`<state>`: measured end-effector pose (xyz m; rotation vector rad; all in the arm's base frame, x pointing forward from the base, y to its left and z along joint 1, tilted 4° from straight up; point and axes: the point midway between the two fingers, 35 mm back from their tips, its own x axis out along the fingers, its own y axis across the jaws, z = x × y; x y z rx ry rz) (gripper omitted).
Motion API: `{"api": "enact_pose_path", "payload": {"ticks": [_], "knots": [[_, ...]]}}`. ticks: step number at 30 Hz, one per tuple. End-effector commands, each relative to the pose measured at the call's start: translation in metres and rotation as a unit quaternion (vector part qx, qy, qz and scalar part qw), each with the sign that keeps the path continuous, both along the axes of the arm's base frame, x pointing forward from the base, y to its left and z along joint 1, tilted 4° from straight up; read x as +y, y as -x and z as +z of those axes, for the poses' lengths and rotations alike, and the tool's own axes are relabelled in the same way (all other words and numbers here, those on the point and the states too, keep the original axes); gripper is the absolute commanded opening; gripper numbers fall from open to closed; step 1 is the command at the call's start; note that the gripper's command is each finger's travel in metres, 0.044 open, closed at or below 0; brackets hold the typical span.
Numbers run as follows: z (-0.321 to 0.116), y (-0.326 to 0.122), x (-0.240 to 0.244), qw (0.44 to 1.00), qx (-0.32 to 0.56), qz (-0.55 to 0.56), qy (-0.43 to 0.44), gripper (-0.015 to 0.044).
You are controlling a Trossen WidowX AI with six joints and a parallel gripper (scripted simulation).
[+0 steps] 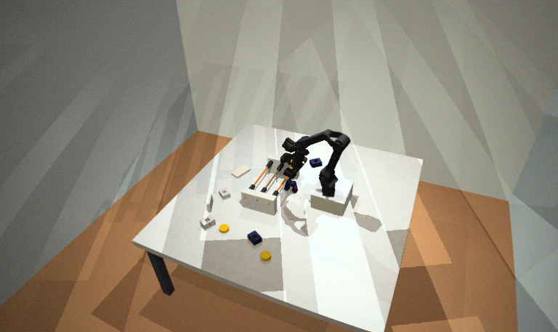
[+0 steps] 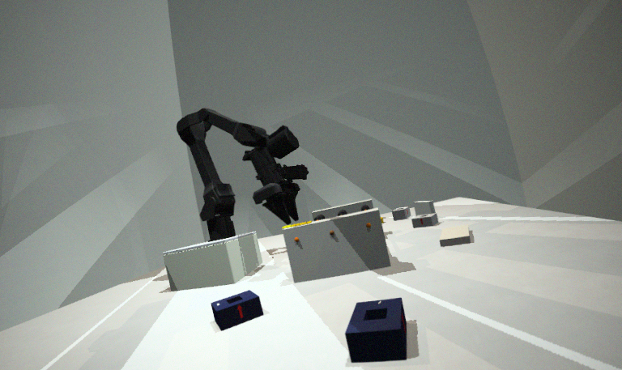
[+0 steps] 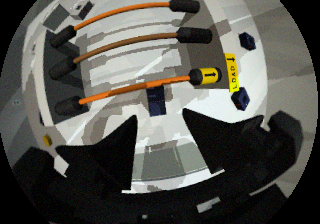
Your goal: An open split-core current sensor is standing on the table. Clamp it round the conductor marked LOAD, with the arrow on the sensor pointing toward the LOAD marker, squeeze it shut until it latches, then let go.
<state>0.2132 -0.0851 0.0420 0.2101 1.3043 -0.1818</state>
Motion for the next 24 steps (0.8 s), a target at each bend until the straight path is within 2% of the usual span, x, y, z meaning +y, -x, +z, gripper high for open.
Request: {"api": "enact_pose_path", "payload": {"ticks": [1, 24], "knots": [[-0.006, -0.002, 0.001, 1.000, 0.000, 0.002, -0.002, 0.0285], [-0.043, -0.011, 0.001, 1.000, 0.000, 0.002, -0.002, 0.0285]]}}
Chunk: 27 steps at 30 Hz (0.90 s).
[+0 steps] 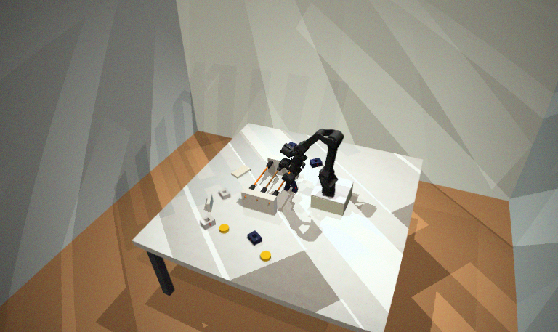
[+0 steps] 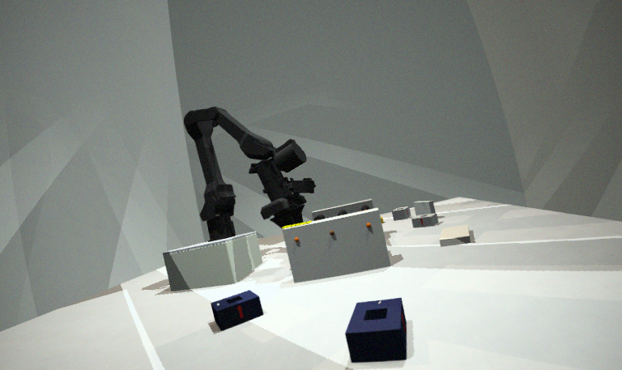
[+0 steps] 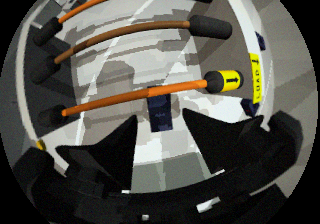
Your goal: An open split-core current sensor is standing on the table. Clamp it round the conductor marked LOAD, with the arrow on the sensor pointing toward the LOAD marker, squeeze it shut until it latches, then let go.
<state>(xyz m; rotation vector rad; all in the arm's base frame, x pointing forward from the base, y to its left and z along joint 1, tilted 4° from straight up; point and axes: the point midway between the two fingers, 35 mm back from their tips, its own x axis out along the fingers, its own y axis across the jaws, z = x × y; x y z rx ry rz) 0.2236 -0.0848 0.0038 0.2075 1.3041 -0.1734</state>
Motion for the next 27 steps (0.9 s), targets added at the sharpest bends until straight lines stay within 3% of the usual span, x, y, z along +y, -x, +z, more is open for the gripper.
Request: {"api": "enact_pose_path", "payload": {"ticks": [1, 6, 11, 24, 27], "knots": [[-0.0061, -0.0005, 0.0005, 1.000, 0.000, -0.002, -0.001, 0.0285], [-0.0130, -0.0014, 0.0009, 1.000, 0.000, -0.002, -0.001, 0.0285], [-0.0094, -0.0013, 0.0007, 1.000, 0.000, 0.000, -0.001, 0.0154], [-0.0094, -0.0013, 0.0007, 1.000, 0.000, 0.000, -0.001, 0.0067], [-0.0072, -0.0014, 0.0005, 1.000, 0.000, -0.002, -0.001, 0.0000]]}}
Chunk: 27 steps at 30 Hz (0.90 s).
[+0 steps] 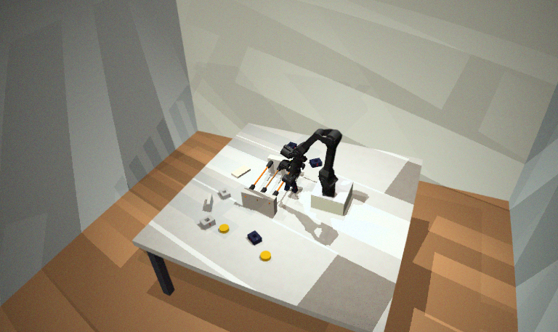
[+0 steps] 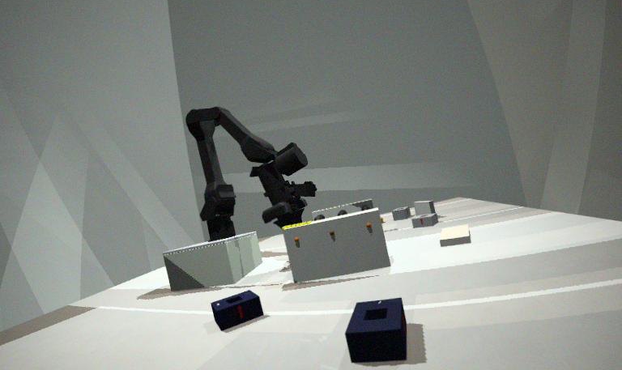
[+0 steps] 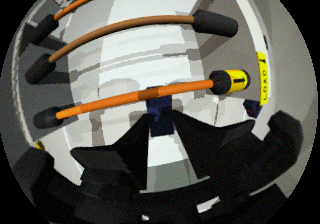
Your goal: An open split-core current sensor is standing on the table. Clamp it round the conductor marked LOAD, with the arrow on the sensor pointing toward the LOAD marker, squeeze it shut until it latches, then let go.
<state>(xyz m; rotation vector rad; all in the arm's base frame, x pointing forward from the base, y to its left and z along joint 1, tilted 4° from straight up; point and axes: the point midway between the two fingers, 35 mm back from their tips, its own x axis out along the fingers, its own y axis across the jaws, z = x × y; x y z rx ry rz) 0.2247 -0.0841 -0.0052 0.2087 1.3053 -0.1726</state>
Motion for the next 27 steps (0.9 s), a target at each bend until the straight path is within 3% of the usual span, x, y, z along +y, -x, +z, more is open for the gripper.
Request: {"api": "enact_pose_path", "payload": {"ticks": [1, 23, 27], "knots": [[0.002, 0.000, 0.000, 1.000, 0.000, -0.002, 0.000, 0.0000], [0.000, 0.055, 0.009, 1.000, 0.002, -0.002, 0.000, 0.0000], [0.001, 0.055, 0.009, 1.000, 0.005, -0.004, 0.000, 0.0105]]}}
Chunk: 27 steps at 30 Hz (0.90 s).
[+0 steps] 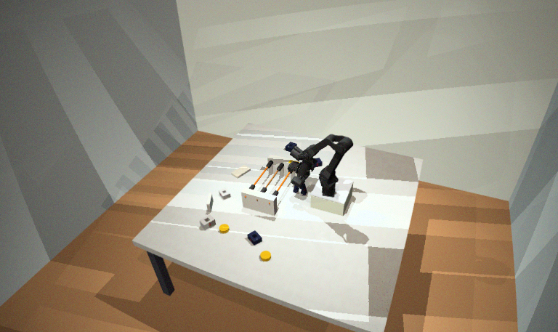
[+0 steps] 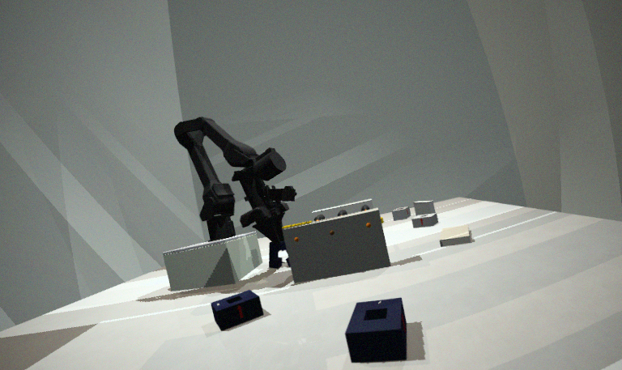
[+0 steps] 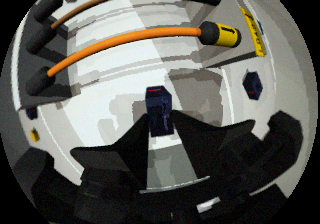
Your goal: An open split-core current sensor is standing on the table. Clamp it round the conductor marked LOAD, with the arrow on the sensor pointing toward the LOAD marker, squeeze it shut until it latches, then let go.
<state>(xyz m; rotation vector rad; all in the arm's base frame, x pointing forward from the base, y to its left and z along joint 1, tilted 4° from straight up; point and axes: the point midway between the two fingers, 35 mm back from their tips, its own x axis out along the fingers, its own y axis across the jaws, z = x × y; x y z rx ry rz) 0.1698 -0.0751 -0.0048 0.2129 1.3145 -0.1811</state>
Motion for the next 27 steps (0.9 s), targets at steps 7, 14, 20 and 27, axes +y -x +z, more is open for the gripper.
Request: {"api": "enact_pose_path", "payload": {"ticks": [7, 14, 20, 27], "knots": [[0.000, 0.000, 0.000, 1.000, 0.000, 0.000, 0.000, 0.0285], [0.016, 0.002, -0.001, 1.000, -0.001, 0.001, 0.000, 0.0285], [0.054, 0.015, 0.001, 1.000, -0.002, 0.002, 0.000, 0.0285], [0.057, 0.009, -0.001, 0.963, 0.037, 0.264, 0.041, 0.0320]]}}
